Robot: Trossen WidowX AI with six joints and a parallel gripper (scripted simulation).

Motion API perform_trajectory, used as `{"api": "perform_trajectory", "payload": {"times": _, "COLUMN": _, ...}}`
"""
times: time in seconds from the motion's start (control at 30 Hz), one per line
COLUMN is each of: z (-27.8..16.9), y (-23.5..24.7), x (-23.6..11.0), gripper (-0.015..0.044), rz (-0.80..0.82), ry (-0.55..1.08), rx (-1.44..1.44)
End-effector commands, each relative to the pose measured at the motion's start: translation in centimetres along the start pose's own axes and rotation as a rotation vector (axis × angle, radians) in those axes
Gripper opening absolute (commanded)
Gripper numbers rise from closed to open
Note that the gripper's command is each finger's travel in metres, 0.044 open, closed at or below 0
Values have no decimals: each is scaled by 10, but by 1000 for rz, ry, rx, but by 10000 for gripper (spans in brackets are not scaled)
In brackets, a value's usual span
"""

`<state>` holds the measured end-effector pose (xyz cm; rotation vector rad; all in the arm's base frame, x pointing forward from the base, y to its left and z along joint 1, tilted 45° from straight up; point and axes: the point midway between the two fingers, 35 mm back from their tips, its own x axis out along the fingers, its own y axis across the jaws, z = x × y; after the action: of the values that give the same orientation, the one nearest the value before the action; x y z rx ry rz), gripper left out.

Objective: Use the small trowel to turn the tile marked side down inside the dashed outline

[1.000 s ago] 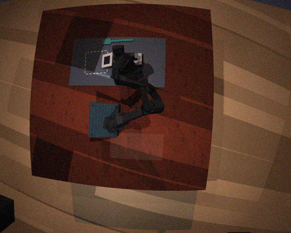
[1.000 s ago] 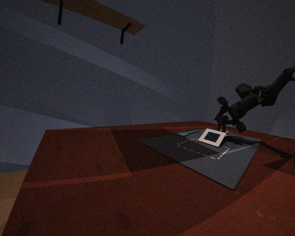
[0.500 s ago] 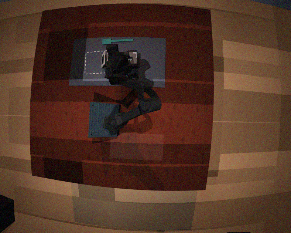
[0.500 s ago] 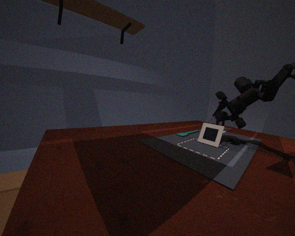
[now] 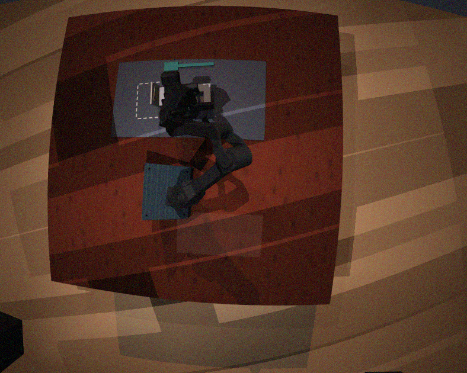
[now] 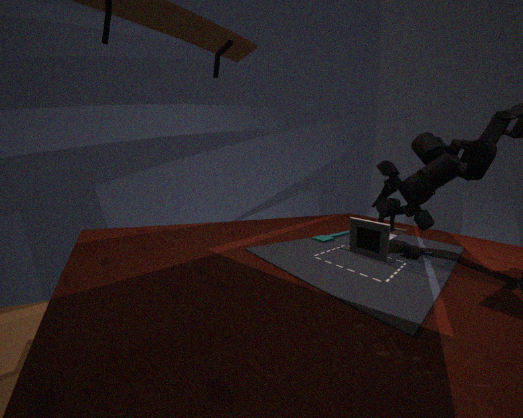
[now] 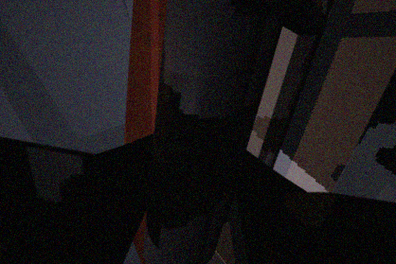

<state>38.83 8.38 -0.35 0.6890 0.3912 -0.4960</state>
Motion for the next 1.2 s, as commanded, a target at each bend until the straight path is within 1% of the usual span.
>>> {"api": "perform_trajectory", "payload": {"times": 0.0, "z": 0, "y": 4, "x": -1, "gripper": 0, "rz": 11, "ry": -5, "rx": 9}}
{"api": "perform_trajectory", "payload": {"times": 0.53, "z": 59, "y": 26, "x": -21, "gripper": 0, "rz": 11, "ry": -6, "rx": 7}}
{"api": "perform_trajectory", "payload": {"times": 1.17, "z": 60, "y": 26, "x": -21, "gripper": 0, "rz": 11, "ry": -6, "rx": 7}}
